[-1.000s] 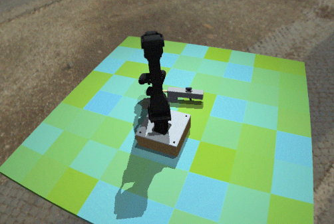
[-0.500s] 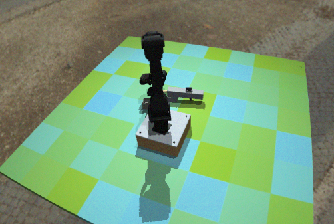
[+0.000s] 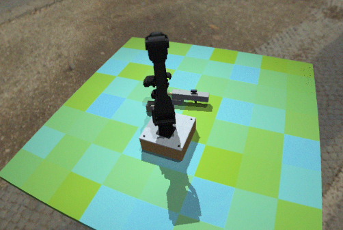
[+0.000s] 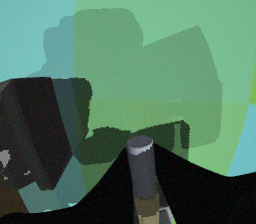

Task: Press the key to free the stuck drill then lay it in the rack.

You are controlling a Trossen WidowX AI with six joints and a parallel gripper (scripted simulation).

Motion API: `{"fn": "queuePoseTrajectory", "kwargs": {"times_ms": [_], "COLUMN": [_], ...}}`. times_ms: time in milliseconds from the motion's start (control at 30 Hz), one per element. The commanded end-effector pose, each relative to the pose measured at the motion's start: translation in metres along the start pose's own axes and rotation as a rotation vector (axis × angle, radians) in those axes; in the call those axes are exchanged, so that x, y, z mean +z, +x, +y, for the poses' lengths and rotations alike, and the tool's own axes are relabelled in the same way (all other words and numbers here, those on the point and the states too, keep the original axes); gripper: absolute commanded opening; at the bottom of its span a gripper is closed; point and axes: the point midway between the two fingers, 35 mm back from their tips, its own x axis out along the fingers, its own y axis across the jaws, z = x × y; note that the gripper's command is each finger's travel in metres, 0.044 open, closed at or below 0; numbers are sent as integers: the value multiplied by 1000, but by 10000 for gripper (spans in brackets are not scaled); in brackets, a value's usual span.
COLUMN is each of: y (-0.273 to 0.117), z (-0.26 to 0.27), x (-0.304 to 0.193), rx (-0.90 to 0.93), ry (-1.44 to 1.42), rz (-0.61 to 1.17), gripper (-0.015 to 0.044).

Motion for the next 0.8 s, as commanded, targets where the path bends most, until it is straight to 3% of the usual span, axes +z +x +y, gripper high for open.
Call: {"fn": "queuePoseTrajectory", "kwargs": {"times_ms": [0,133,767], "y": [0,0,-3], "z": [0,0,2], "x": [0,0,5], "rx": [0,0,4], "ry": [0,0,-2], "rz": [0,0,2], "gripper": [26,0,0]}}
